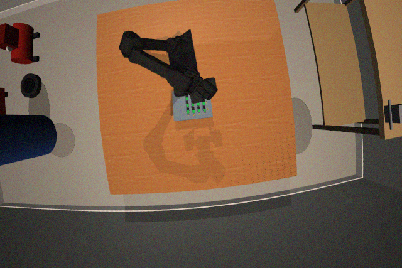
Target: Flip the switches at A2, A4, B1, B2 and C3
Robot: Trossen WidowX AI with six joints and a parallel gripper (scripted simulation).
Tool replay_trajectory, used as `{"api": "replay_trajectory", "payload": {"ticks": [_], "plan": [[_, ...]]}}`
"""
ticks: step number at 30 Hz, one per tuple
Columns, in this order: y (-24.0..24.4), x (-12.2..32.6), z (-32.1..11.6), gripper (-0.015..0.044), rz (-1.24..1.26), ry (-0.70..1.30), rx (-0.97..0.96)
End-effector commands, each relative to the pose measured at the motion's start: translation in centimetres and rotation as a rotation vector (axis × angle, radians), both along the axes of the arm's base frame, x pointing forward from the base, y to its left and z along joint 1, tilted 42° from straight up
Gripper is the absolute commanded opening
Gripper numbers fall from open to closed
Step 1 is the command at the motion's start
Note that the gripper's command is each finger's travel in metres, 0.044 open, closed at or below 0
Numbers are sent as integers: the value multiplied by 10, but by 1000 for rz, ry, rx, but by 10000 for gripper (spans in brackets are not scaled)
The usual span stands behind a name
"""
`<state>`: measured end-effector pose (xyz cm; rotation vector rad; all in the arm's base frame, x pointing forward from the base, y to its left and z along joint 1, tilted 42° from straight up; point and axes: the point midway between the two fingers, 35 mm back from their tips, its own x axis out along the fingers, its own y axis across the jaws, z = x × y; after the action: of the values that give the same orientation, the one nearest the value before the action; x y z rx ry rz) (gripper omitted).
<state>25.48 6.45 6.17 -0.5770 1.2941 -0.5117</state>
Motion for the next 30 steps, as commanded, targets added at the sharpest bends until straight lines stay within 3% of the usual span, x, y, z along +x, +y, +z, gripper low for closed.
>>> {"api": "replay_trajectory", "payload": {"ticks": [1,7,15,30], "plan": [[-1,2,-2,374,0,-1,1],[-51,50,-60,216,-15,-38,-8],[-77,60,-86,6,-3,-55,-14],[-92,64,-102,0,-1,-62,-17]]}}
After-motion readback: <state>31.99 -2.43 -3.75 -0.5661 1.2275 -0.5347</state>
